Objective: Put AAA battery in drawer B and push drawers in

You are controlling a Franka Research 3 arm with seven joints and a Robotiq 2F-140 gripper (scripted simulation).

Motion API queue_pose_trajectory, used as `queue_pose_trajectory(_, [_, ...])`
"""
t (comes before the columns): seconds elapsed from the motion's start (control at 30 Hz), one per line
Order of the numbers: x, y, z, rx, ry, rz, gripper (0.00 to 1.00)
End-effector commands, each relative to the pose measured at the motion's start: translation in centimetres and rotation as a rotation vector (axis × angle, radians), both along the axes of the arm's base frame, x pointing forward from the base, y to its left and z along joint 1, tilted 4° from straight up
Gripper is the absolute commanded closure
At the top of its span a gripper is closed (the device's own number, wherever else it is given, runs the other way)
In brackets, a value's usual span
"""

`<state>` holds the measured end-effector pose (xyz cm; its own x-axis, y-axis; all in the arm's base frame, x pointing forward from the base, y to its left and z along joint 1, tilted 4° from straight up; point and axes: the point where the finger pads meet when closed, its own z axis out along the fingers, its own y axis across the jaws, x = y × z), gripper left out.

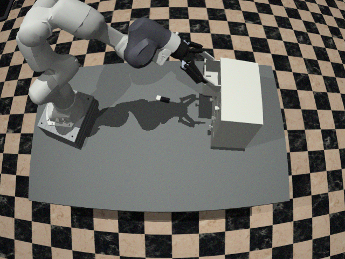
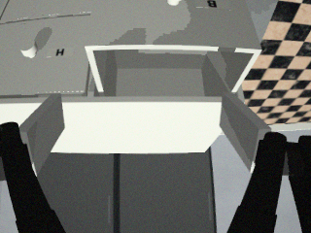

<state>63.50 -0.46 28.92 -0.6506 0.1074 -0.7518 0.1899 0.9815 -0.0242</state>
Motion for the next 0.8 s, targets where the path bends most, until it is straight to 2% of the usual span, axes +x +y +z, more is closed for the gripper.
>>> queue_pose_trajectory(0.0, [0.1,0.1,0.1,0.007,-0.004,-0.002,0.0])
queue_pose_trajectory(0.33, [-0.9,0.3,0.1,0.007,-0.004,-0.002,0.0])
queue_pose_trajectory(0.57, [-3.8,0.9,0.0,0.007,-0.004,-0.002,0.0])
queue_pose_trajectory(0.63, [-3.8,0.9,0.0,0.007,-0.004,-0.002,0.0])
queue_pose_trajectory(0.77, [-6.1,1.3,0.0,0.007,-0.004,-0.002,0.0])
